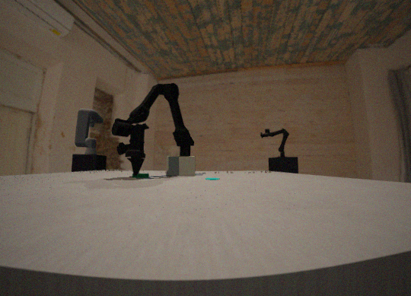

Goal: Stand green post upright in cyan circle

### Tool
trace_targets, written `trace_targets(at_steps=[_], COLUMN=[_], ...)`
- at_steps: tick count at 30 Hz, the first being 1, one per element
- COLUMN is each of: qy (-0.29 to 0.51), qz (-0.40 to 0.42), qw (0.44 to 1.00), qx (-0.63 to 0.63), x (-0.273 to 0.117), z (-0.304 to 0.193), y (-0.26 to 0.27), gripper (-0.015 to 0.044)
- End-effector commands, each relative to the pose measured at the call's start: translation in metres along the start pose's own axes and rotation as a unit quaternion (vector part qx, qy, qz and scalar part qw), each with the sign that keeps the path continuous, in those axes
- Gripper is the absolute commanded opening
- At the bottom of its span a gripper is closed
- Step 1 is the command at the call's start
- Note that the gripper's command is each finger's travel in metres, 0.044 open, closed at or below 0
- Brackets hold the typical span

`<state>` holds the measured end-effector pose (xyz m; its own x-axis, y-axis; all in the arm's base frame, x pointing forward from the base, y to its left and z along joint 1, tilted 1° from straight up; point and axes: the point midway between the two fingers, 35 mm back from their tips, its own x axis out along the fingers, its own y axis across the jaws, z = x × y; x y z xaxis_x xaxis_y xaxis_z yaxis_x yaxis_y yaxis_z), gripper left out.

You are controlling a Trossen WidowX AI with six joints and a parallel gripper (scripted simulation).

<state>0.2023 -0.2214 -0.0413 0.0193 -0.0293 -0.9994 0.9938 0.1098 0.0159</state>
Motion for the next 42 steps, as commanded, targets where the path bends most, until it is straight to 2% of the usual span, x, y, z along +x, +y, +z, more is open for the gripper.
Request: trace_targets(at_steps=[1,6,13,42], qy=[-0.003,-0.003,-0.003,-0.003], qz=[0.000,0.000,0.000,0.001], qw=[1.000,1.000,1.000,1.000], qx=[0.002,0.002,0.002,0.002], x=[0.004,0.004,-0.001,-0.091], z=[0.001,0.001,0.001,0.004], y=[0.000,0.000,0.000,0.003], gripper=[0.0154,0.0023,0.0023,0.0023])
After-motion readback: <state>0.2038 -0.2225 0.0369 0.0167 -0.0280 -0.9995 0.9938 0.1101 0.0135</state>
